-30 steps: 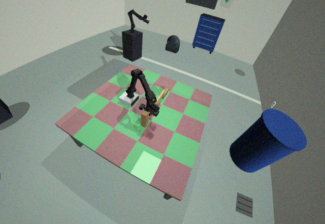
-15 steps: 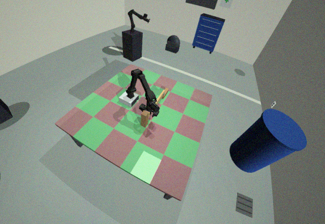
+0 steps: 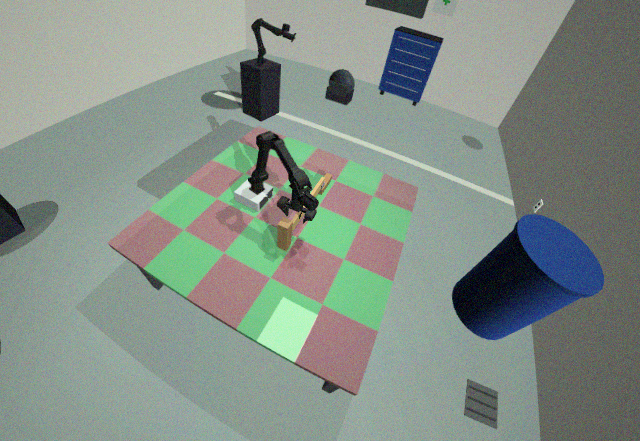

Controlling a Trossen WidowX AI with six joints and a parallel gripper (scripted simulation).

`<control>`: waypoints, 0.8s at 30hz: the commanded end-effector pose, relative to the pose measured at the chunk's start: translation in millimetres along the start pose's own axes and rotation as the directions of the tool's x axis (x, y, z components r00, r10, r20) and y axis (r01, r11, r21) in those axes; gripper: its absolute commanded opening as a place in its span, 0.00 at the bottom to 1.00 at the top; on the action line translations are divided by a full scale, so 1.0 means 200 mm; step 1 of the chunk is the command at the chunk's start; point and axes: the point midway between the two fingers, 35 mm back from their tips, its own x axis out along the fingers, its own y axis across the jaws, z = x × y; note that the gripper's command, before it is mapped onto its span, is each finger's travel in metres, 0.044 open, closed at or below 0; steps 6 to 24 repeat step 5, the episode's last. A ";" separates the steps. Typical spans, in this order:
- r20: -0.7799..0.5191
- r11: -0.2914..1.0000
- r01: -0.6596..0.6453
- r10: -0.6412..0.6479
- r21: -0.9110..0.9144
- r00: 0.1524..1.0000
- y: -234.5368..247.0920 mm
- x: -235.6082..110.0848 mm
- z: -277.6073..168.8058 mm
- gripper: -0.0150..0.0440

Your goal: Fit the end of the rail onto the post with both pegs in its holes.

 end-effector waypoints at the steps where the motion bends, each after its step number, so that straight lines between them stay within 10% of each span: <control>1: -0.002 1.000 0.002 -0.002 0.003 1.000 0.00 -0.01 0.00 1.00; 24: -0.002 1.000 0.002 -0.002 0.003 1.000 0.00 -0.01 0.00 1.00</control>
